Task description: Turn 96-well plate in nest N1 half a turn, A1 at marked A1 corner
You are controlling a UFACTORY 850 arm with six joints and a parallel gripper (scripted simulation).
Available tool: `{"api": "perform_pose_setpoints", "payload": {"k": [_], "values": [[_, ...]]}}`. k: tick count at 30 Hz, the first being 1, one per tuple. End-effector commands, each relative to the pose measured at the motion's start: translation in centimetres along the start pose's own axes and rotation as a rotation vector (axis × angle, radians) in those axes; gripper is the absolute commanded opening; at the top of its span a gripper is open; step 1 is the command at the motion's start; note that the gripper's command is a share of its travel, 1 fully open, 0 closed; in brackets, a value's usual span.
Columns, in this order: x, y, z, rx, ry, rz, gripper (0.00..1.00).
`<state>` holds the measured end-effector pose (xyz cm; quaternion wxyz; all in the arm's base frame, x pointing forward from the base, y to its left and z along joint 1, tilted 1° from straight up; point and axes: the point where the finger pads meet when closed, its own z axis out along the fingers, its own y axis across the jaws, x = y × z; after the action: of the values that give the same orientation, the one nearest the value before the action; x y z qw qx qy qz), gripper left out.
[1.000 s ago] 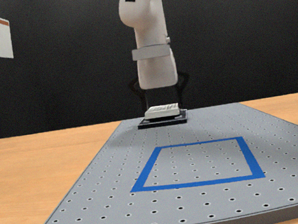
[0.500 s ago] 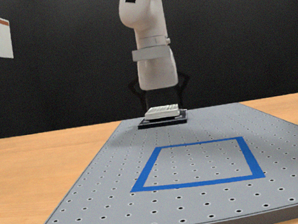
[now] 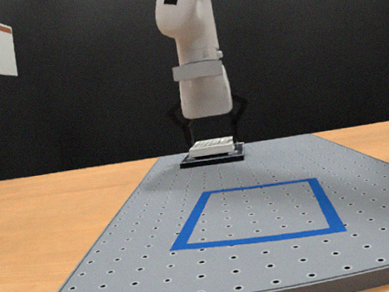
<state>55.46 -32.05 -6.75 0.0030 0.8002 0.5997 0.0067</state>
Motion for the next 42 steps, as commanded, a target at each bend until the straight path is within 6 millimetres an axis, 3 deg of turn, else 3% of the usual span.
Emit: {"api": "perform_pose_setpoints", "payload": {"k": [1,22,23,42], "values": [[-0.03,0.11,-0.04,-0.002,-0.001,0.0,0.0],[-0.03,0.11,0.24,-0.002,-0.001,0.0,0.0],[-0.03,0.11,0.31,-0.002,-0.001,0.0,1.0],[-0.03,0.12,0.3,-0.002,-0.001,0.0,1.0]]}}
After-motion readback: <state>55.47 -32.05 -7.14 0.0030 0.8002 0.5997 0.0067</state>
